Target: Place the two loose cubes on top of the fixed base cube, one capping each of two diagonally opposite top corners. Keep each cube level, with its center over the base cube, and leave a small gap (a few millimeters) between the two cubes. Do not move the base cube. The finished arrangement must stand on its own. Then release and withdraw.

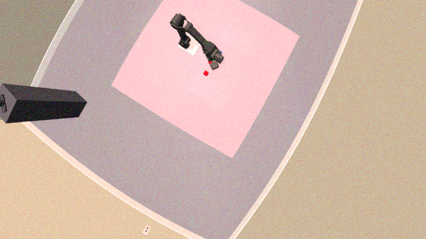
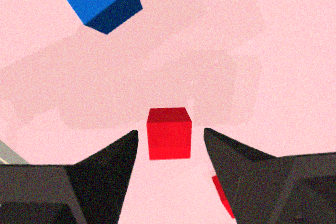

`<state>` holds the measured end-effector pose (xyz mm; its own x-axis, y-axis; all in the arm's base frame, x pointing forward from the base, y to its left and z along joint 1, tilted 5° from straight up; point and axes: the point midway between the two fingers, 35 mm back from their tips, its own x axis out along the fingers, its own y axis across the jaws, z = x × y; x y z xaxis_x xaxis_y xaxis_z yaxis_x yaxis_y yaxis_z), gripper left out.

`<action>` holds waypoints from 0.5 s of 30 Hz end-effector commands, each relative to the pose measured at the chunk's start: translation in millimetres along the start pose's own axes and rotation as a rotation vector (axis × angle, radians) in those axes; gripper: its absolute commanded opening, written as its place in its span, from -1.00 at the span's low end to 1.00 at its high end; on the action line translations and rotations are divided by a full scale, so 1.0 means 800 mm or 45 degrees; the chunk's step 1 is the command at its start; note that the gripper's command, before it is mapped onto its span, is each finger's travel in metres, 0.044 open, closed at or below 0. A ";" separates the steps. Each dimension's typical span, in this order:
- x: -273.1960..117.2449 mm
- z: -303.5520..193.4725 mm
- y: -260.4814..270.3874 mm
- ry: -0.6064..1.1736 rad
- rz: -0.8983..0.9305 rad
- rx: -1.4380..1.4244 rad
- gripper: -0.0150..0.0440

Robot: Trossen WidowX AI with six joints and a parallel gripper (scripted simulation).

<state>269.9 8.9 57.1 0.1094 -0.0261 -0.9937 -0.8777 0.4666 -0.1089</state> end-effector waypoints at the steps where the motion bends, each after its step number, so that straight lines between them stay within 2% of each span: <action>1: 0.008 -0.002 0.002 0.010 0.005 -0.006 0.41; 3: 0.010 -0.002 0.002 0.010 0.005 -0.006 0.41; 9: 0.010 -0.002 0.002 0.010 0.005 -0.006 -0.13; 15: 0.004 -0.002 0.001 0.010 0.005 -0.006 -0.14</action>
<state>268.1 8.6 50.1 0.0999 -0.0266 -0.9946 -0.8788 0.4664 -0.1007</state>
